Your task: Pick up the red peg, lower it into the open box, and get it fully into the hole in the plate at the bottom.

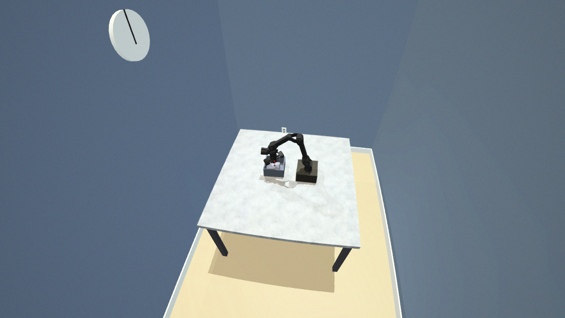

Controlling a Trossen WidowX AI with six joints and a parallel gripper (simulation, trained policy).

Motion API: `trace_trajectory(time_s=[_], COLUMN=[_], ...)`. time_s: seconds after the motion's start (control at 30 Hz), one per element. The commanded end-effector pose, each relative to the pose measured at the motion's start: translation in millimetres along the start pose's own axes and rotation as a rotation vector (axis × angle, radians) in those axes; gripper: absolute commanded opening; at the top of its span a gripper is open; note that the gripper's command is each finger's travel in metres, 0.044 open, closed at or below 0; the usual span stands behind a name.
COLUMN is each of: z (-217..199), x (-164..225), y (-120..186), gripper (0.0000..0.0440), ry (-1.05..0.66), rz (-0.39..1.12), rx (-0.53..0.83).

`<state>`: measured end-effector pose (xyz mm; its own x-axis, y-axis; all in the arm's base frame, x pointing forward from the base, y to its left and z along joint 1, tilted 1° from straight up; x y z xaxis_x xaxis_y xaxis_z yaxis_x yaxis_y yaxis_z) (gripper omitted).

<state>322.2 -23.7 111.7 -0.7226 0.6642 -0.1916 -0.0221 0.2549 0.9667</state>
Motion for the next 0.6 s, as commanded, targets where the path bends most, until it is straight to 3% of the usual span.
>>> trace_trajectory(time_s=[0.0,0.1,0.33,0.57], z=[0,-1,0,0], x=[-6,-6,-8,-28], y=[-17,-27,-47,-40], gripper=[0.0000,0.0028,0.0171,0.0174], ry=[0.040,0.071,0.103,0.153], rz=[0.030,0.057,0.108,0.087], rx=[-0.023,-0.032,-0.054,-0.074])
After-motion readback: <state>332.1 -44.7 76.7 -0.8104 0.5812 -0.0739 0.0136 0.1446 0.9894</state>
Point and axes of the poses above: the point midway between the two fingers, 35 mm back from their tips, its own y axis back along the fingers, its own z axis across the jaws, x = y × z, the point moved 7 cm from there along y, back along the fingers, and after that the axes turned 10 degrees about y, right-handed, at the moved point
